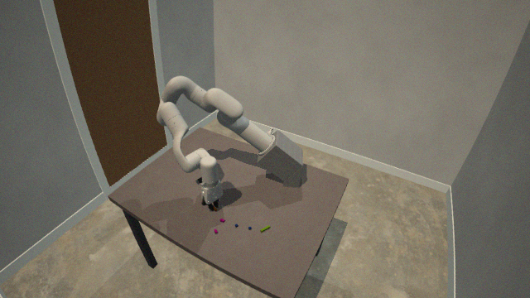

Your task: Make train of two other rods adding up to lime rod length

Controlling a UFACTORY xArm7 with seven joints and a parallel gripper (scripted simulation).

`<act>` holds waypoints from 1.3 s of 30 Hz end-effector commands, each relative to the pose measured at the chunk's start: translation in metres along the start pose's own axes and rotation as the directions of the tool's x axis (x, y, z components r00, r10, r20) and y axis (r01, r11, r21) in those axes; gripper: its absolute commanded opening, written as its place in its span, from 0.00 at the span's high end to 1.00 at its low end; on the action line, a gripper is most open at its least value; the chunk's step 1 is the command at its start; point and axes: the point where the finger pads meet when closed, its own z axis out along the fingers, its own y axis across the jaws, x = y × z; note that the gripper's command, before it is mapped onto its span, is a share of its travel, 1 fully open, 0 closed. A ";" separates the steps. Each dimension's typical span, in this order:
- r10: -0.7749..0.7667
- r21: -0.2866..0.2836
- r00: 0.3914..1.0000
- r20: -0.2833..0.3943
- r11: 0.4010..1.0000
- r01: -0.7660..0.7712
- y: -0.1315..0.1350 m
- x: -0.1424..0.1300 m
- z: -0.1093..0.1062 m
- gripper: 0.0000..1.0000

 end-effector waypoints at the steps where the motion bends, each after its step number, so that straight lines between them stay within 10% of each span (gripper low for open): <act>1: -0.001 0.003 1.000 0.002 1.000 0.001 -0.001 -0.001 0.002 0.76; 39: -0.001 0.003 1.000 0.002 1.000 0.001 -0.001 -0.001 0.006 0.76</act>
